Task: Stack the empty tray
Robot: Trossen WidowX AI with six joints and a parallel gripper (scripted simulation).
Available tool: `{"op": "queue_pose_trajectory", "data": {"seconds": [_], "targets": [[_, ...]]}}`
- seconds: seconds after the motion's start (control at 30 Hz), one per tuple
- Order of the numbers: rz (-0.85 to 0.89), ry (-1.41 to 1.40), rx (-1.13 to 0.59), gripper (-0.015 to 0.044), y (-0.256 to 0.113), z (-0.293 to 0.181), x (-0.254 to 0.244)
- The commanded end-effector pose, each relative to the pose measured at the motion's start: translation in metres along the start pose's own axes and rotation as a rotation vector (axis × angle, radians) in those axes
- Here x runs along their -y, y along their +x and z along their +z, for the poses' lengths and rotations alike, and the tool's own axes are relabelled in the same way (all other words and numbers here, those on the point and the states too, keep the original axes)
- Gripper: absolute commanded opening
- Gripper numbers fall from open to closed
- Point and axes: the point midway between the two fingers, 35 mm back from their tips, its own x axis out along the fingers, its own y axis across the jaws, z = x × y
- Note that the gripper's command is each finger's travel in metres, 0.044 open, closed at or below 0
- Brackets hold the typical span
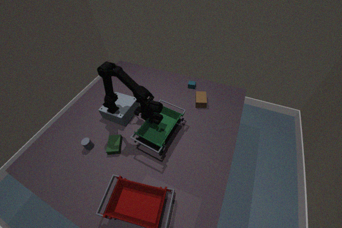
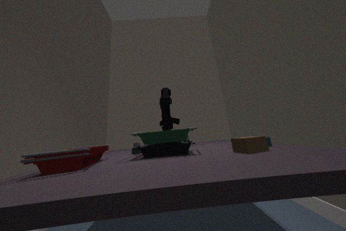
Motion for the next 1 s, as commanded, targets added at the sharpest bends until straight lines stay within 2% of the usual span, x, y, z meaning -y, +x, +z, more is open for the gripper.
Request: {"op": "queue_pose_trajectory", "data": {"seconds": [0.0, 0.93, 0.97], "targets": [[0.03, 0.003, 0.001, 0.0, 0.0048, 0.0001, -0.0075], [0.03, 0.003, 0.001, 0.0, 0.0048, 0.0001, -0.0075], [0.03, 0.003, 0.001, 0.0015, 0.0048, 0.0001, -0.0075]]}}
